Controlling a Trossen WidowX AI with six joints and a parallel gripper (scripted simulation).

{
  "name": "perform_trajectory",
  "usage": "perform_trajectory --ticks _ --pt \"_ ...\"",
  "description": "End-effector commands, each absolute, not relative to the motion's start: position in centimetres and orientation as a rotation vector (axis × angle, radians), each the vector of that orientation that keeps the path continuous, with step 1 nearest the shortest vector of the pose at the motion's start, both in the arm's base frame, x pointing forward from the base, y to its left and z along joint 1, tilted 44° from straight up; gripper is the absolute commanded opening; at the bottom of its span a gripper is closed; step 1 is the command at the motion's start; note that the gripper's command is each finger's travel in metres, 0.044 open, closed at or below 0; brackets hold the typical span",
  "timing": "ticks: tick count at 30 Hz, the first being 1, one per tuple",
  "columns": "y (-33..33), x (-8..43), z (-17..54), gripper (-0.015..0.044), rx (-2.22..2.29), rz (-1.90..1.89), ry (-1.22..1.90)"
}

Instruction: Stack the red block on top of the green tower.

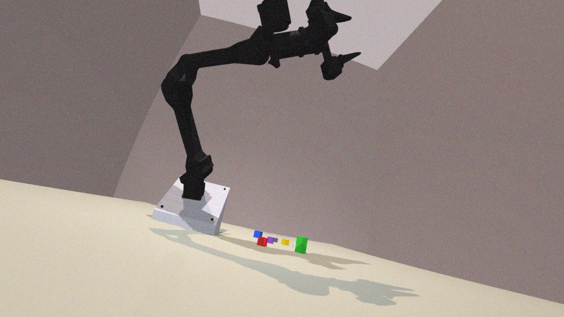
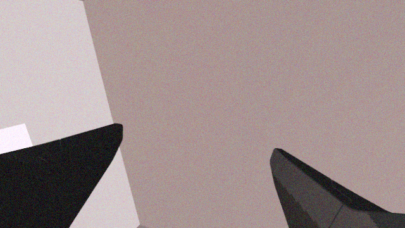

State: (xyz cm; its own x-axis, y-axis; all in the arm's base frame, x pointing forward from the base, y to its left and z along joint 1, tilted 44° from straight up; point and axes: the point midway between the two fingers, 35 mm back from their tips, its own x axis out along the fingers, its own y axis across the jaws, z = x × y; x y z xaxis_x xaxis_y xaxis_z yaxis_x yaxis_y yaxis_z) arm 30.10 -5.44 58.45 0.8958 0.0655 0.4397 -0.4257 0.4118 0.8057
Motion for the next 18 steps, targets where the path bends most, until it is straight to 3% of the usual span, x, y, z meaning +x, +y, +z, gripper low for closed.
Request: perform_trajectory --ticks 1,10,18 --pt "-7.5 34.6 52.6 0.0440 1.153 0.123 -0.257" --pt "-9.7 40.3 38.1 0.0440 1.102 -0.293 0.056" --pt "-10.3 39.7 24.2 0.0440 0.844 -0.637 0.442"
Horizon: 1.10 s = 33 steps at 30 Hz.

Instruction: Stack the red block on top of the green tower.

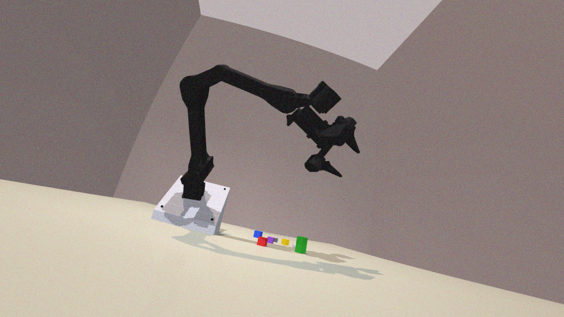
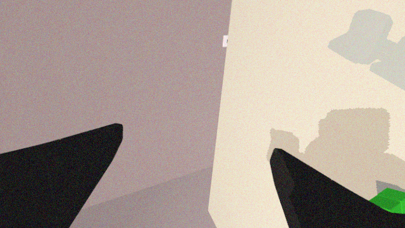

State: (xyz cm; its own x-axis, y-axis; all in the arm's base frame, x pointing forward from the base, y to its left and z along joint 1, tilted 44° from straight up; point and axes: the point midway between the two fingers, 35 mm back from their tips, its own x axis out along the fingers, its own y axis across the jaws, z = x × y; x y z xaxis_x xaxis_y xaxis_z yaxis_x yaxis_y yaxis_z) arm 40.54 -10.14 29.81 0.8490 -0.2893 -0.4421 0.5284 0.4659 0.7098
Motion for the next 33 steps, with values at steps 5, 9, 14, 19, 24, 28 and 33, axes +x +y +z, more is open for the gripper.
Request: perform_trajectory --ticks 5,9,14,19,24,28,33 --pt "-9.7 37.2 17.0 0.0440 0.599 -0.765 0.710" --pt "-9.4 33.8 11.7 0.0440 0.354 -0.871 0.952" --pt "-9.4 27.4 7.2 0.0440 -0.086 -0.953 1.278" --pt "-9.6 25.6 6.6 0.0440 -0.228 -0.958 1.362" --pt "-9.3 25.6 6.3 0.0440 -0.227 -0.958 1.362" --pt "-9.3 25.6 6.3 0.0440 -0.227 -0.958 1.362" --pt "-9.6 25.6 5.9 0.0440 -0.227 -0.957 1.362"
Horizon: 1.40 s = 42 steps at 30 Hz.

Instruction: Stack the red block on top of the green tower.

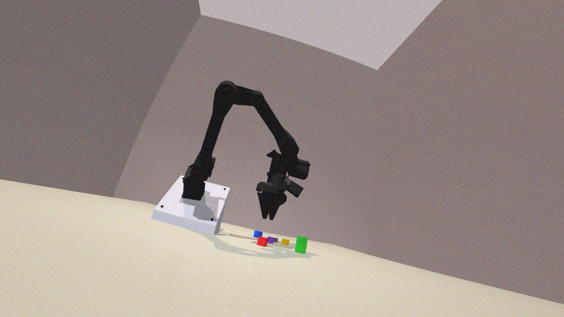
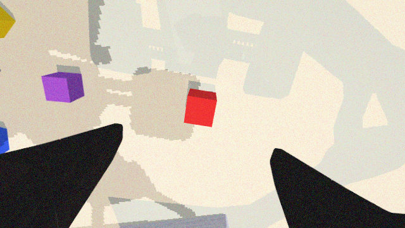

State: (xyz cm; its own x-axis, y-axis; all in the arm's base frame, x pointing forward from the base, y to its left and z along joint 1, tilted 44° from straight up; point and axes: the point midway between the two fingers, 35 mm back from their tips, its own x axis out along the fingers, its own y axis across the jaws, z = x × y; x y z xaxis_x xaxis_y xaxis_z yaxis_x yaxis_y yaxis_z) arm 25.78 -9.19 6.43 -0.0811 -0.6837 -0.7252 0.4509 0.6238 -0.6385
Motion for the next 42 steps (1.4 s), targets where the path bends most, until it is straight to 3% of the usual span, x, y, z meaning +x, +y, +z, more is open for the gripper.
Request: perform_trajectory --ticks 1,42 --pt "-10.0 25.6 5.5 0.0440 -0.227 -0.957 1.362" --pt "-14.2 24.9 1.0 0.0440 -0.230 -0.959 1.361"
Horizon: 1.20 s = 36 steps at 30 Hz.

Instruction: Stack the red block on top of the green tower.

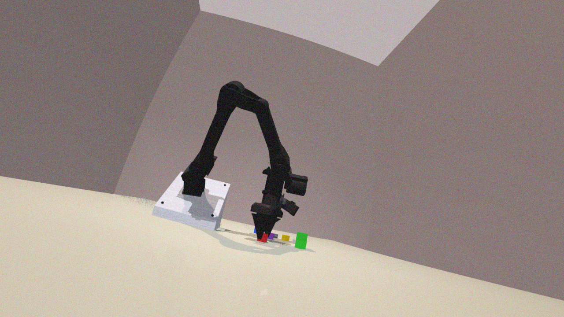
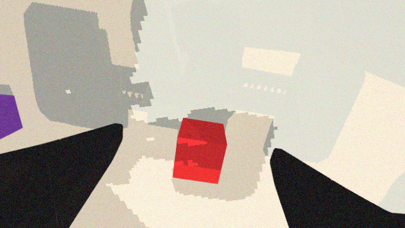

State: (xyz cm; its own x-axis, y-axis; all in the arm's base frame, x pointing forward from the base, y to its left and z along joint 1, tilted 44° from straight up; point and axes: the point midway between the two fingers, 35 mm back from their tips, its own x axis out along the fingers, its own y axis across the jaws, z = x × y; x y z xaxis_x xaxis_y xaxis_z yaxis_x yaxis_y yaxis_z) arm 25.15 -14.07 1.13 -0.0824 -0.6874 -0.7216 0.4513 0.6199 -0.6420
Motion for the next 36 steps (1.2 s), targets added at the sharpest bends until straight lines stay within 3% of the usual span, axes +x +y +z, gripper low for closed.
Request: perform_trajectory --ticks 1,11,24,31,33,36 --pt "-14.18 24.91 0.96 0.0440 -0.230 -0.959 1.361" --pt "-14.13 24.91 1.04 0.0440 -0.223 -0.958 1.358" --pt "-14.13 24.91 1.04 0.0099 -0.223 -0.958 1.358" --pt "-14.13 24.91 1.04 0.0052 -0.223 -0.958 1.358" --pt "-13.96 24.96 1.21 0.0000 -0.223 -0.958 1.358" --pt "-13.37 25.09 1.81 0.0000 -0.224 -0.957 1.360"
